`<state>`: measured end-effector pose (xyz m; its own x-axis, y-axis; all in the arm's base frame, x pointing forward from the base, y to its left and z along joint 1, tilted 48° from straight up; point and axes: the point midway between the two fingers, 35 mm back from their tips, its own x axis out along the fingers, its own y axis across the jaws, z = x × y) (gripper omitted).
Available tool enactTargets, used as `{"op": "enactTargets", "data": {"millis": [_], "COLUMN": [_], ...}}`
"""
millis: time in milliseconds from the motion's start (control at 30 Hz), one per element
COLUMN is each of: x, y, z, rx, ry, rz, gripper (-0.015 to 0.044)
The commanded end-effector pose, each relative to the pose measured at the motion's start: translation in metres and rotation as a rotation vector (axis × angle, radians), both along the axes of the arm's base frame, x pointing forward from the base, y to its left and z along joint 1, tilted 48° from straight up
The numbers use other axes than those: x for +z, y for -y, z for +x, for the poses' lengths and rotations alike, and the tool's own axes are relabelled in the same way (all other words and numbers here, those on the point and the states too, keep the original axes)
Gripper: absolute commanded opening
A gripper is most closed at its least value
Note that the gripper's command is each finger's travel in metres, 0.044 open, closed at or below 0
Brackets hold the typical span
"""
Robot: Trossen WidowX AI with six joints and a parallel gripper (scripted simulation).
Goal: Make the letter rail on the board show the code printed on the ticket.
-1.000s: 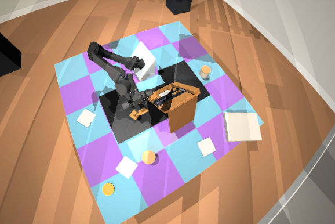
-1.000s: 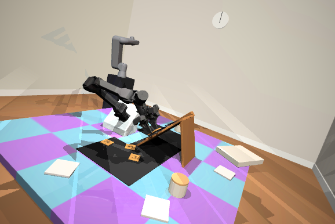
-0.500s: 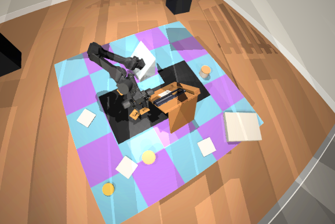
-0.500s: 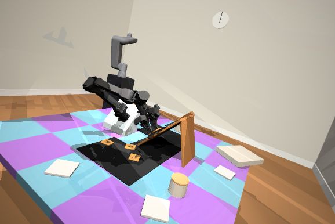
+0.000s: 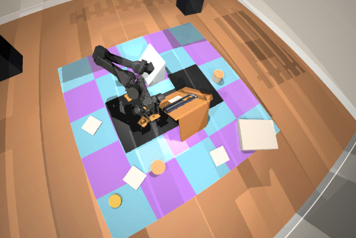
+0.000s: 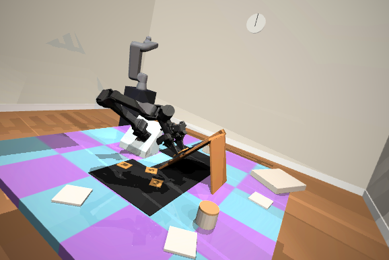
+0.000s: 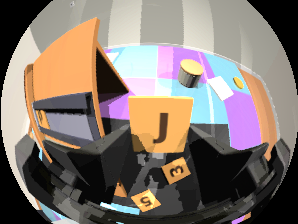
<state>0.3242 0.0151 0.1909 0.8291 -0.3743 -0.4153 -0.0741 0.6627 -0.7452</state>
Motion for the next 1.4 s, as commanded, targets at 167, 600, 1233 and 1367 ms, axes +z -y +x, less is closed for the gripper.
{"op": "enactTargets", "data": {"millis": [167,600,1233,1367], "x": [-0.006,-0.010,-0.018,-0.019], "y": [-0.003,-0.007,-0.013,-0.015], "z": [-0.001,-0.001,-0.002,-0.002], "rx": [-0.006,-0.006,-0.006,-0.006], "ry": [-0.002,-0.002,-0.002,-0.002], "rz": [0.000,0.001,0.001,0.001], "gripper": [0.0000,0.0000,0.0000,0.0000]}}
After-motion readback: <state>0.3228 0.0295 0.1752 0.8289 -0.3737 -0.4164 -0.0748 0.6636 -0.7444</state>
